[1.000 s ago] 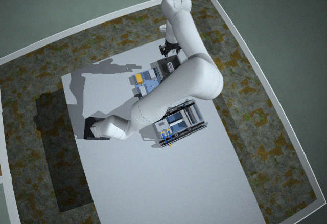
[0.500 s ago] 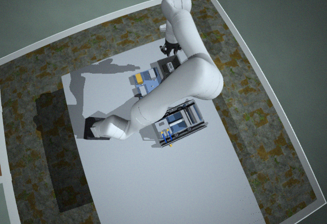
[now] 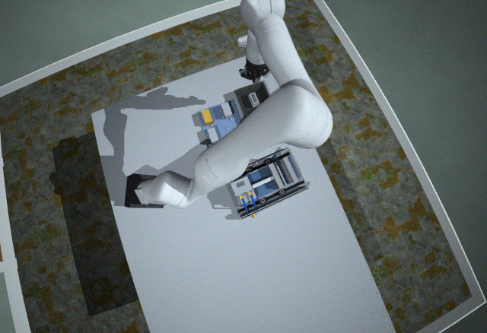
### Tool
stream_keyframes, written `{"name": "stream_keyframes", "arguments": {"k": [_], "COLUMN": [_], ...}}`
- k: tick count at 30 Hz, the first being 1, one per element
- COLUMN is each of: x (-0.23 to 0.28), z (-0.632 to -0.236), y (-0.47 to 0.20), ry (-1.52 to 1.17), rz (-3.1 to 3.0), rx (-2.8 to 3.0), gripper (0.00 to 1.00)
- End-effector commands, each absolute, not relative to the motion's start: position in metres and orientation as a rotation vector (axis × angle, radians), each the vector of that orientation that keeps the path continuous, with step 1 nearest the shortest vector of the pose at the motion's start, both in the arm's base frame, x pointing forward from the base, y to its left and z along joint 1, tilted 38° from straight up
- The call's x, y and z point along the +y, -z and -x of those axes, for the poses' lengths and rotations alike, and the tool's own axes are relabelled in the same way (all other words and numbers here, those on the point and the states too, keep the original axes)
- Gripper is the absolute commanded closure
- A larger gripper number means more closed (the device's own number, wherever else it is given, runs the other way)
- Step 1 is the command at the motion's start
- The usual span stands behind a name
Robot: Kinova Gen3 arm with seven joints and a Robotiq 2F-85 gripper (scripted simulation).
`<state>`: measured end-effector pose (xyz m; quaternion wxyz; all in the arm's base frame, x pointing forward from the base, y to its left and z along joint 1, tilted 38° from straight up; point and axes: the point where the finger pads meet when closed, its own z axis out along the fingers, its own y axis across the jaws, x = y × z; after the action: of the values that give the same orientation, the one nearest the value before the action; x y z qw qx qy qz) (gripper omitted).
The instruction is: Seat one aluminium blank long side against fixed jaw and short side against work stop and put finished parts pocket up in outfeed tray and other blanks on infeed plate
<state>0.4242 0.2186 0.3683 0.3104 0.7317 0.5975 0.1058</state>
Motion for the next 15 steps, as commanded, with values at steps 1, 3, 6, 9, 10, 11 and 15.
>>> {"name": "stream_keyframes", "arguments": {"k": [1,3,6,9,10,11,15], "x": [0.219,0.219,0.219,0.219,0.220,0.221,0.227], "z": [-0.424,-0.424,-0.424,-0.423,-0.421,-0.418,-0.389], "y": [-0.369,-0.369,-0.369,-0.368,-0.367,-0.364,-0.344], "ry": [-0.282,-0.282,-0.282,-0.282,-0.282,-0.282,-0.281], "rz": [-1.932,-1.932,-1.932,-1.932,-1.932,-1.933,-1.936], "rx": [1.579,1.579,1.579,1.579,1.579,1.580,1.583], "gripper": [1.00,1.00,1.00,1.00,1.00,1.00,1.00]}}
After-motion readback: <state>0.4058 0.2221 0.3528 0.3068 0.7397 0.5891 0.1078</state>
